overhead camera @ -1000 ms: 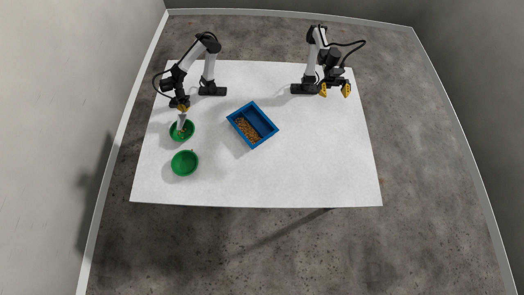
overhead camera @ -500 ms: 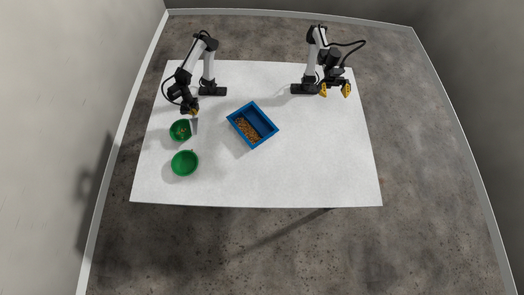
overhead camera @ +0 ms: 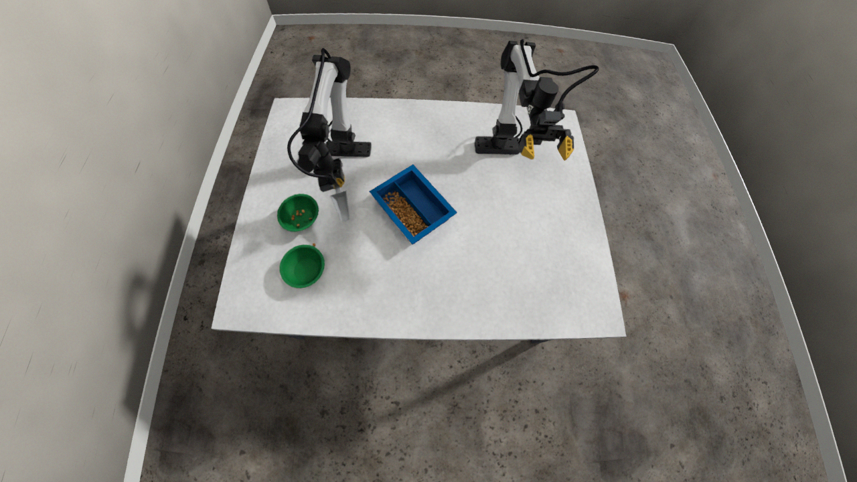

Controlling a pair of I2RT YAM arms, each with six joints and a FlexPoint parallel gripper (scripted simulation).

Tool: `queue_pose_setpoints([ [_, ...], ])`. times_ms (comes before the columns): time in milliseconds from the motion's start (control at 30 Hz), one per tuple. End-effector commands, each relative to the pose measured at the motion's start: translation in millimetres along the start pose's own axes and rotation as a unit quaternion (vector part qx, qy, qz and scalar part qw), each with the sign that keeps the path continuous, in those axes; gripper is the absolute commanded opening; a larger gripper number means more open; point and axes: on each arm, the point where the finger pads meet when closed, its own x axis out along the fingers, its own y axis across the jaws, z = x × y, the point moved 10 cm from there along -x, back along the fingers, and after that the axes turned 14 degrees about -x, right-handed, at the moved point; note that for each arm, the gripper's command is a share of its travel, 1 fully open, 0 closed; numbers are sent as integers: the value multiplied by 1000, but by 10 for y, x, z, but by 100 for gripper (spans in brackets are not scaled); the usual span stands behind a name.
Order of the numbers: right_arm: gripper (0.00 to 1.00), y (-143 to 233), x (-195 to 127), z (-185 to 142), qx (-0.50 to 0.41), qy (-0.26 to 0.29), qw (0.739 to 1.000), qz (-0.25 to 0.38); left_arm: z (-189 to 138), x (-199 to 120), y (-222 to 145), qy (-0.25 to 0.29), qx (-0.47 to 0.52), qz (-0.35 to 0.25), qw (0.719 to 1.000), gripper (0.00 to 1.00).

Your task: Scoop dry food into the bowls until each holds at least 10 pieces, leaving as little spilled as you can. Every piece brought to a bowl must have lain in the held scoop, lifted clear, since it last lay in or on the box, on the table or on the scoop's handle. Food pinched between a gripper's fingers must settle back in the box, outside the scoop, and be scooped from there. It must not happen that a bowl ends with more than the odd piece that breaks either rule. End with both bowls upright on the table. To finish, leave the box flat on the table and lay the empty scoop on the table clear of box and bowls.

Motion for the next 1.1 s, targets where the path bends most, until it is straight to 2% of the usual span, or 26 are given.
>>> queue_pose_setpoints([
  [0, 0, 135, -26, 110, 2, 32, 999, -4, 53, -19, -13, -9, 0, -2, 1000, 100],
  [100, 0, 189, -24, 137, -5, 36, 999, -3, 53, -19, -13, -9, 0, -2, 1000, 100],
  [533, 0, 948, -49, 373, -105, 89, 991, 0, 53, -19, -13, -9, 0, -2, 1000, 100],
  [1067, 0, 1700, -174, 374, -211, 114, 971, -13, 53, -19, -13, -9, 0, -2, 1000, 100],
])
